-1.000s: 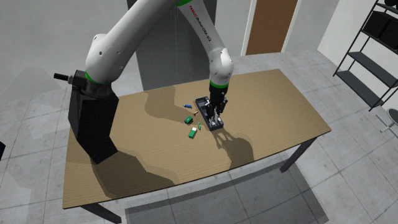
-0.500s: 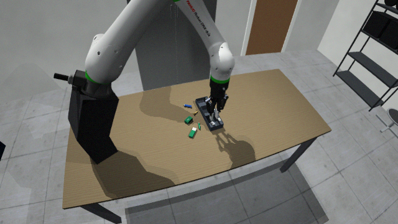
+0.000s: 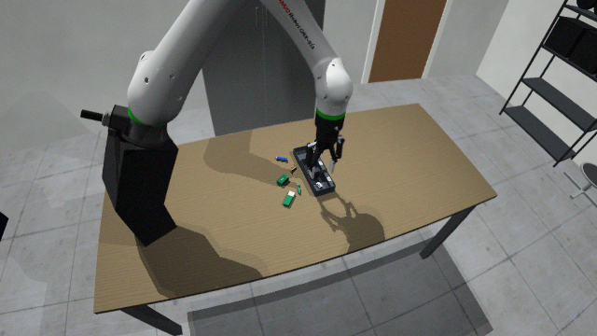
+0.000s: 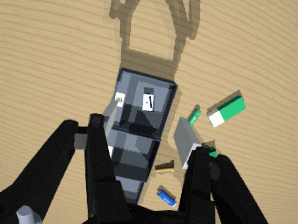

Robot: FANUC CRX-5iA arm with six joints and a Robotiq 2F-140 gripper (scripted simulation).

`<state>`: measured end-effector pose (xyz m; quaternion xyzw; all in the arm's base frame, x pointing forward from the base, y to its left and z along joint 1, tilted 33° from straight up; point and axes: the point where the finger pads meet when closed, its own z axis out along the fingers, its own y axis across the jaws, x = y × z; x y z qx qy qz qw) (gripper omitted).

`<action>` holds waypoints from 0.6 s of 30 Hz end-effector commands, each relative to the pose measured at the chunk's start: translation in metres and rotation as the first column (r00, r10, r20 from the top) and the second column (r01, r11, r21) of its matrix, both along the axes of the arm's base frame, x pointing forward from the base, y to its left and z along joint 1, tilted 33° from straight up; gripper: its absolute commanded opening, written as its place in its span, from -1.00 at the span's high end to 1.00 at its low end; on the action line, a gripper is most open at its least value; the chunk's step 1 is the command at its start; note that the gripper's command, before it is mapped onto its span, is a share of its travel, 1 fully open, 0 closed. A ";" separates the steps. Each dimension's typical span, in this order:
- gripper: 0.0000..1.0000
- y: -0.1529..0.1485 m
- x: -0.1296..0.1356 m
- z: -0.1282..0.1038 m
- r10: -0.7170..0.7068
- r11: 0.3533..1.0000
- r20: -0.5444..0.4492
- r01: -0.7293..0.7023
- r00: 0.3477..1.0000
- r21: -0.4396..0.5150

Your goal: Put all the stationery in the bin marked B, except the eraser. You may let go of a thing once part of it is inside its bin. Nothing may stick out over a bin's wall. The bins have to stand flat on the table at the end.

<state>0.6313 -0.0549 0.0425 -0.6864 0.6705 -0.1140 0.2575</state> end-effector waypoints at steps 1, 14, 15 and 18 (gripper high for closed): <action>-1.00 -0.003 -0.008 0.014 0.000 1.000 0.000 0.000 1.000 0.000; -1.00 -0.012 -0.030 0.051 0.000 1.000 0.000 0.000 1.000 0.000; -1.00 -0.013 -0.032 0.055 0.000 1.000 0.000 0.000 1.000 0.000; -1.00 -0.015 -0.038 0.065 0.000 1.000 0.000 0.000 1.000 0.000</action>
